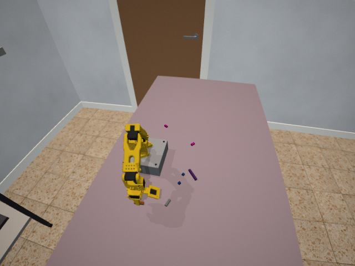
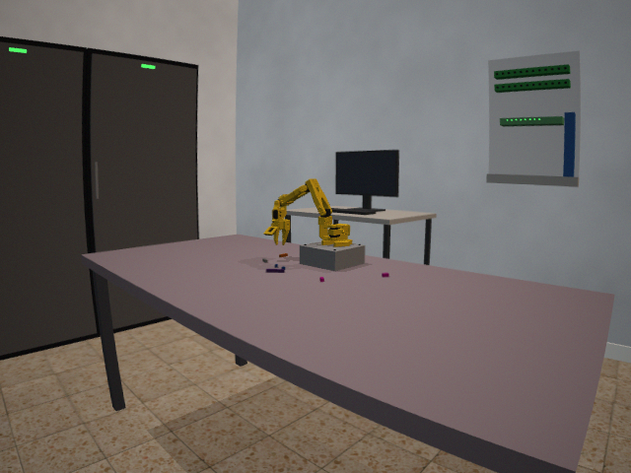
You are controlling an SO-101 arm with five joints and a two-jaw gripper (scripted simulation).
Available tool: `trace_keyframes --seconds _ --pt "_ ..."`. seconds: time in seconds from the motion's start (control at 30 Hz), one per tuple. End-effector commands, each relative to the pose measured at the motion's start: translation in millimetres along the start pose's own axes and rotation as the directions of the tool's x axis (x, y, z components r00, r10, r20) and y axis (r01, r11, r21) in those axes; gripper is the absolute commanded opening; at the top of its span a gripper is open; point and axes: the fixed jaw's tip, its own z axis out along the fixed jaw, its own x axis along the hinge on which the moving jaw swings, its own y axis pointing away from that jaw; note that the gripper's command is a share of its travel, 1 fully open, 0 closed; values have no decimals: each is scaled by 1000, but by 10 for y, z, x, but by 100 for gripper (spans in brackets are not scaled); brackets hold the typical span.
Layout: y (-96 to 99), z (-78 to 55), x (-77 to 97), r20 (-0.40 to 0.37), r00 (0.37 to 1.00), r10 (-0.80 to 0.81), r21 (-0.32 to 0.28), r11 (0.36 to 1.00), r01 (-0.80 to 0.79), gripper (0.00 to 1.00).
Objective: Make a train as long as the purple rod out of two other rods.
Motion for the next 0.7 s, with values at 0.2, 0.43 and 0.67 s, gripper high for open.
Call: trace_keyframes --seconds 0.2,0.43,0.67 --pt "-13 -28 106 4 999 34 16 999 -34 19" --pt "-13 -28 111 4 999 35 16 999 -35 19" --pt "-1 -67 146 4 999 32 27 999 -32 19"
